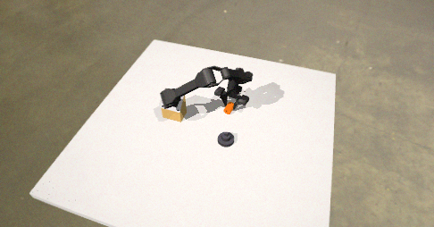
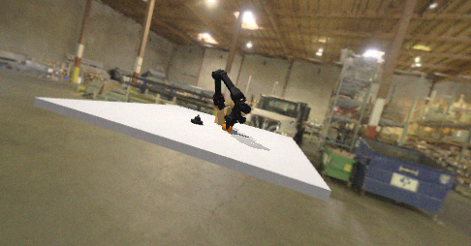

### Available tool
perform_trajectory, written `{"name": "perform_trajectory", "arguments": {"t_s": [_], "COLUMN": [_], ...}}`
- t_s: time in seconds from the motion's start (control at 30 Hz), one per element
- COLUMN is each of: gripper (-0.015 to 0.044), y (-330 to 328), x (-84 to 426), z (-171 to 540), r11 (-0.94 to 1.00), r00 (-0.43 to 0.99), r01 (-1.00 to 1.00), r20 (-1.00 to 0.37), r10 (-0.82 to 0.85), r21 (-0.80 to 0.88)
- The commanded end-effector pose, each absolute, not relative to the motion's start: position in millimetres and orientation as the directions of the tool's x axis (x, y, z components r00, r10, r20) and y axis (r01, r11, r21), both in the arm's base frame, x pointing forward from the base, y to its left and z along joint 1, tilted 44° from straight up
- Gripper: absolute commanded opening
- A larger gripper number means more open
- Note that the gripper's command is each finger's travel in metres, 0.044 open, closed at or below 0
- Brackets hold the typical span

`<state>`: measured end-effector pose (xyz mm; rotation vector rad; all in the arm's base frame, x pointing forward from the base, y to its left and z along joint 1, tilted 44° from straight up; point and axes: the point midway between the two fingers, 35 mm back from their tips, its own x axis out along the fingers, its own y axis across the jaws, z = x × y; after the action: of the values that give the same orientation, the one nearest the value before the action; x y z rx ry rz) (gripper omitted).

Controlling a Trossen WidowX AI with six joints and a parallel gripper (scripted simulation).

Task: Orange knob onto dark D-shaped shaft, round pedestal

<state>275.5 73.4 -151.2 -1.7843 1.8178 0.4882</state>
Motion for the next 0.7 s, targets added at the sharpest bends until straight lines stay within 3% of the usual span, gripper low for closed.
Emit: {"name": "perform_trajectory", "arguments": {"t_s": [0.0, 0.17, 0.67], "gripper": [0.0213, 0.018, 0.018], "y": [72.5, 72.5, 71.3], "x": [275.9, 275.9, 274.3], "z": [-151.5, -151.5, -139.3], "r11": [0.055, 0.055, 0.057], "r00": [0.025, 0.025, 0.047], "r01": [-0.992, -0.992, -0.992], "r20": [-0.604, -0.604, -0.743], "r10": [-0.797, -0.797, -0.667], "r21": [-0.114, -0.114, -0.114]}}
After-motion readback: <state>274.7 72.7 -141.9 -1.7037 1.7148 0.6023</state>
